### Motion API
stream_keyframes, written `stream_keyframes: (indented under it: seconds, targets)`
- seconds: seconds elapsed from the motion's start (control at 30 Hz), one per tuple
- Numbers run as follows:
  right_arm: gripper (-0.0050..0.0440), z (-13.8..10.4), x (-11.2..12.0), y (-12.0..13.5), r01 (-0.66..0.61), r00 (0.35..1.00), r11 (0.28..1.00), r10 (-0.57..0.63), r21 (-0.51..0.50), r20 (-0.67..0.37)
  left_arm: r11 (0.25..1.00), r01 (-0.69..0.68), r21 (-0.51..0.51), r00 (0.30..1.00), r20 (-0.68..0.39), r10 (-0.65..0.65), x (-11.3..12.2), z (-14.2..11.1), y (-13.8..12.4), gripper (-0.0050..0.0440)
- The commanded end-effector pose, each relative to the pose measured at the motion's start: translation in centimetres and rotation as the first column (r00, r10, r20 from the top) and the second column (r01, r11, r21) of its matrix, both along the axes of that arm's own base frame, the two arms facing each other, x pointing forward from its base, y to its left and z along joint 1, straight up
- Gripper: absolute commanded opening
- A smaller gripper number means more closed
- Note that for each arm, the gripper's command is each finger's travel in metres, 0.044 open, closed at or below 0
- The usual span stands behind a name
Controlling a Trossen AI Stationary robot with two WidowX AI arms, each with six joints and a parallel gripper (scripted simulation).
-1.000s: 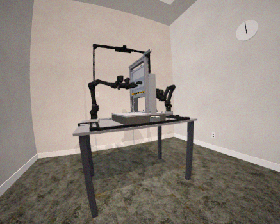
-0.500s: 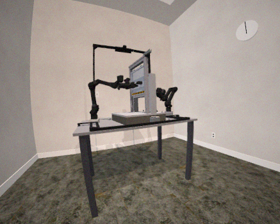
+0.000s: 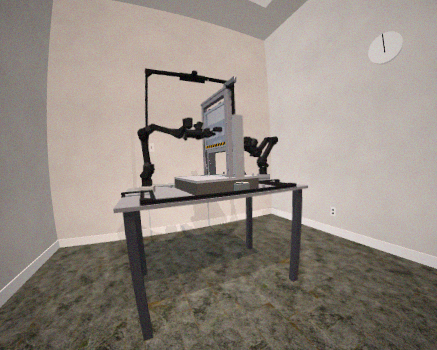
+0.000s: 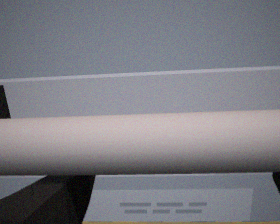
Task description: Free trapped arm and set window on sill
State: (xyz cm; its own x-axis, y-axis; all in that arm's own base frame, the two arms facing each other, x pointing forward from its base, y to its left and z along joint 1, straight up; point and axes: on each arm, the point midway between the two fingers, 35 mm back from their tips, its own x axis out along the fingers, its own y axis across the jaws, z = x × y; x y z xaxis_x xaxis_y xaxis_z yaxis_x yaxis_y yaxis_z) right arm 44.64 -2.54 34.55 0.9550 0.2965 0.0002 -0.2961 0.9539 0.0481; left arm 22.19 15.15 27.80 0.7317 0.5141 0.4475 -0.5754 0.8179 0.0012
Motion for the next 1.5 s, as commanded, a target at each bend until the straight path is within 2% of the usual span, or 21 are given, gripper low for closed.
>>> stream_keyframes:
  seconds: [0.0, 0.33, 0.63, 1.1, 1.47]
  targets:
    - [0.0400, 4.8, -1.4, -0.4, 0.018, 0.992, 1.000, -0.017, -0.012, 0.123, 1.000, -0.006, 0.000, 1.000, -0.007, 0.006, 0.2, 0.7, 0.2, 0.0400]
    - [0.0400, 4.8, -1.4, -0.4, 0.018, 0.992, 1.000, -0.017, -0.012, 0.123, 0.998, -0.009, -0.067, 0.994, -0.107, 0.002, 1.0, 1.8, 0.9, 0.0400]
    - [0.0400, 4.8, -1.4, -0.4, 0.018, 0.992, 1.000, -0.017, -0.012, 0.123, 0.992, -0.017, -0.125, 0.981, -0.192, -0.007, 0.8, 2.8, 0.9, 0.0400]
    - [0.0400, 4.8, -1.4, -0.4, 0.018, 0.992, 1.000, -0.017, -0.012, 0.123, 0.978, -0.037, -0.207, 0.951, -0.308, -0.029, -1.2, 4.2, -0.4, 0.0400]
    - [0.0400, 4.8, -1.4, -0.4, 0.018, 0.992, 1.000, -0.017, -0.012, 0.123, 0.955, -0.069, -0.290, 0.905, -0.421, -0.062, -4.9, 4.4, -2.9, 0.0400]
